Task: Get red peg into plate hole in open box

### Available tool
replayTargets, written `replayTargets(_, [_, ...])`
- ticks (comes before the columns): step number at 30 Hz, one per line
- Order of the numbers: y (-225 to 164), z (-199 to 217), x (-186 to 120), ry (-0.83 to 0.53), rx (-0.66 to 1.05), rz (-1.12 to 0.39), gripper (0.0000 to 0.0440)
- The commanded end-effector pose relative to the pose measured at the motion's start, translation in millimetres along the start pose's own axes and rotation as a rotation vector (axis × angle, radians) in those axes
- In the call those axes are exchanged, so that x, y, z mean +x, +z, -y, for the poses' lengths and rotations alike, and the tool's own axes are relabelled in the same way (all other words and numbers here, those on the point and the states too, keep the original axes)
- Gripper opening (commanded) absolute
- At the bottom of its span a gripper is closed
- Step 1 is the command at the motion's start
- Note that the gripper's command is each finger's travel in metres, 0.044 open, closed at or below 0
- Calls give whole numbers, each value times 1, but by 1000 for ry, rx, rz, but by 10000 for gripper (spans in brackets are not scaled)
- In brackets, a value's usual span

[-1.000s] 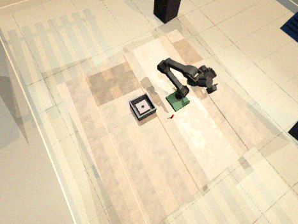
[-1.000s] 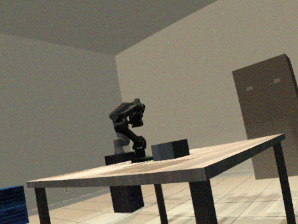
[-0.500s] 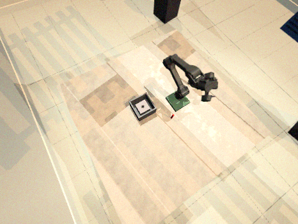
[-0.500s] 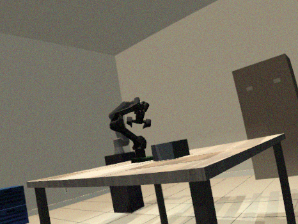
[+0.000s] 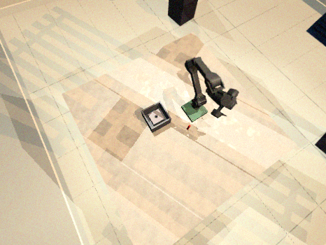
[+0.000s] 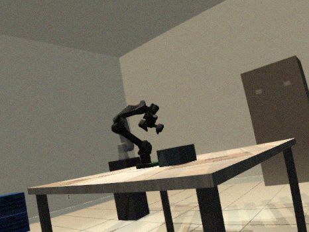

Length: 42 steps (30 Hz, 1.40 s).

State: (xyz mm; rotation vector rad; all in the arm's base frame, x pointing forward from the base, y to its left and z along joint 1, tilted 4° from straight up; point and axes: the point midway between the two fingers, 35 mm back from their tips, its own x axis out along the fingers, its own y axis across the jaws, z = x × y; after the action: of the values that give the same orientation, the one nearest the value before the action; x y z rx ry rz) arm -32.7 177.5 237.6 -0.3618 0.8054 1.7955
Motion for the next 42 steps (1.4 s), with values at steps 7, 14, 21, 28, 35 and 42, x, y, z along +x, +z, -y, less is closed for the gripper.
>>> replayTargets(7, [6, 42, -7, -201, 277, 14, 440])
replayTargets(14, [3, 70, -14, -334, 482, 28, 440])
replayTargets(21, [-4, 97, -24, -459, 691, 48, 440])
replayTargets(28, [-14, 121, -34, -579, 902, 74, 440])
replayTargets(35, [-28, 142, -44, -693, 1115, 104, 440])
replayTargets(42, [-46, 161, -54, -803, 1330, 138, 440])
